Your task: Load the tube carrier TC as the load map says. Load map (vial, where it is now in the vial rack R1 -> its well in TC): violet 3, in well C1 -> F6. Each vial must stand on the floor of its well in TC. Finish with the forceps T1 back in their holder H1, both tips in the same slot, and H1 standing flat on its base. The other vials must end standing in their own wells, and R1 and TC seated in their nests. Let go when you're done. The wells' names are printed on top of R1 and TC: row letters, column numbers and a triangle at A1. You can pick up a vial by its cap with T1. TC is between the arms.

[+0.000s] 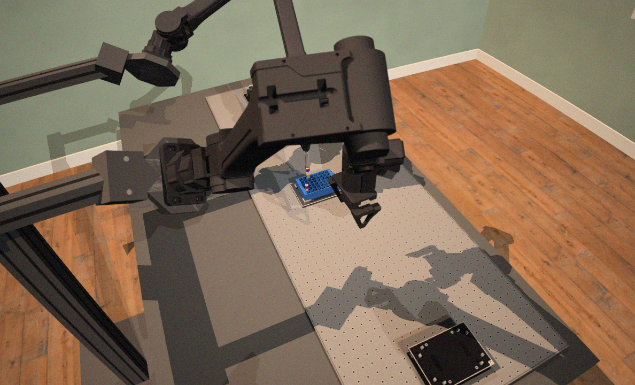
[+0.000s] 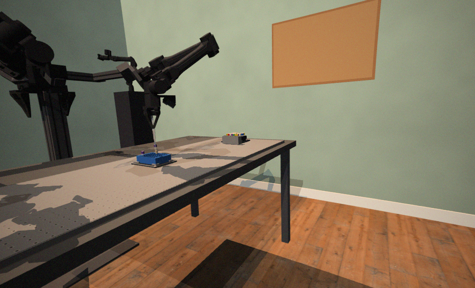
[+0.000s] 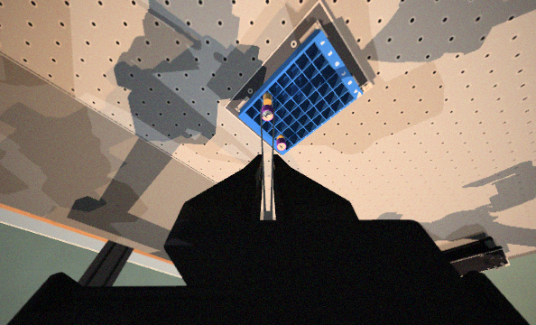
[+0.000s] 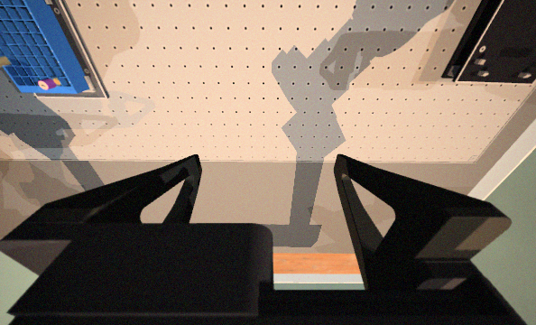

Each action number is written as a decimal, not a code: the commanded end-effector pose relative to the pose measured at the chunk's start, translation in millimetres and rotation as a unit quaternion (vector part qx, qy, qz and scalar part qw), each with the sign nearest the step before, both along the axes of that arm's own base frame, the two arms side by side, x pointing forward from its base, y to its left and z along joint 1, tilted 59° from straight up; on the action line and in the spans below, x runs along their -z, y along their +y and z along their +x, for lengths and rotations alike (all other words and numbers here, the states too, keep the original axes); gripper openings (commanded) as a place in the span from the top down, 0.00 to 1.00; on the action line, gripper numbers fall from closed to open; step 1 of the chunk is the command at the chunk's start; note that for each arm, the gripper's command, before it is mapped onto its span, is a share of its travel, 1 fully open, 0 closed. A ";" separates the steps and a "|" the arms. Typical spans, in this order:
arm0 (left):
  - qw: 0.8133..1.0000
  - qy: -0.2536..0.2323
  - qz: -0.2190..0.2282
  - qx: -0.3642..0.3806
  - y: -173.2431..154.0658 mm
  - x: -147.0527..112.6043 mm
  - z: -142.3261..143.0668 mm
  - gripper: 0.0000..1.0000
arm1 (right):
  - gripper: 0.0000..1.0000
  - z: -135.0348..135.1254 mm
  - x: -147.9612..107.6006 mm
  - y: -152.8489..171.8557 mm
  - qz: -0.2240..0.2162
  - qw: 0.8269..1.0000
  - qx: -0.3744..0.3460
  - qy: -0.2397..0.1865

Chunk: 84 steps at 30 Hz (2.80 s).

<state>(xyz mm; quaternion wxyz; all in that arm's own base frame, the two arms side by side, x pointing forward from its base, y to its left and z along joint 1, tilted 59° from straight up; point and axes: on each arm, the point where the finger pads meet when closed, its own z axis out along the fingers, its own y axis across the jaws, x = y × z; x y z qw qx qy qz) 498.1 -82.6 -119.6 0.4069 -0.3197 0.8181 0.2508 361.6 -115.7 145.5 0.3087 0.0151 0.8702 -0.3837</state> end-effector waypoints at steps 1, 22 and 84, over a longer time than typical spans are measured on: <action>1.000 -0.013 -0.008 -0.003 -2.0 -7.3 6.4 0.91 | 0.00 7.1 -13.5 1.6 0.003 1.000 0.003 -0.023; 1.000 -0.013 -0.007 -0.006 4.8 -9.1 7.2 0.91 | 0.00 7.1 -13.5 1.6 0.003 1.000 0.003 -0.023; 1.000 -0.009 -0.005 -0.006 9.6 -8.1 3.9 0.91 | 0.00 7.1 -13.5 1.6 0.003 1.000 0.003 -0.023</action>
